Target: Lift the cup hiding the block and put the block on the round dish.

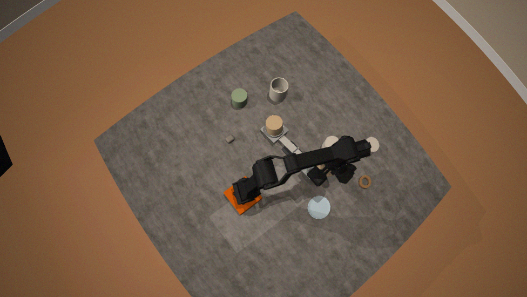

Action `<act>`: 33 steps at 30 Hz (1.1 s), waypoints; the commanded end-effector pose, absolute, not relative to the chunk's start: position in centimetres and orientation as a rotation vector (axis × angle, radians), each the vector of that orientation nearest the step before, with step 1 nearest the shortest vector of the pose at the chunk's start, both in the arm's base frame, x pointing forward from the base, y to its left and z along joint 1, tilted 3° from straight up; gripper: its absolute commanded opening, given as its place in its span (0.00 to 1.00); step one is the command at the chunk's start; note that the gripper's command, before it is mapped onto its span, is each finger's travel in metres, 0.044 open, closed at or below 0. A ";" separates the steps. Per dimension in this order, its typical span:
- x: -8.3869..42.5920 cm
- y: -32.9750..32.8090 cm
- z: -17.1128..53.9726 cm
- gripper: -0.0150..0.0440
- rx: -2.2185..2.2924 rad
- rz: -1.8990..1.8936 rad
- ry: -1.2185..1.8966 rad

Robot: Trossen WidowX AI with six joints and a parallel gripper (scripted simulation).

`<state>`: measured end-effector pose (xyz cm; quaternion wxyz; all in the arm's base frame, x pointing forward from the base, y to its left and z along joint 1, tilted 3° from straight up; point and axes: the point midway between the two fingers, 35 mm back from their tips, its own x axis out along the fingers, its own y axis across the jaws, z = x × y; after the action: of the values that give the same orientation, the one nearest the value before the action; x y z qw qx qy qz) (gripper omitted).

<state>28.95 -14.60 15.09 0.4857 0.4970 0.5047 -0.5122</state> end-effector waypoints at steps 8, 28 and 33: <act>25.4 -20.1 12.8 0.25 1.208 -1.246 1.220; 12.7 -28.5 7.6 0.25 1.197 -1.258 1.210; 10.1 -29.2 6.7 0.25 1.194 -1.261 1.210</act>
<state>11.21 -28.91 6.82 0.4839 0.4974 0.4992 -0.5189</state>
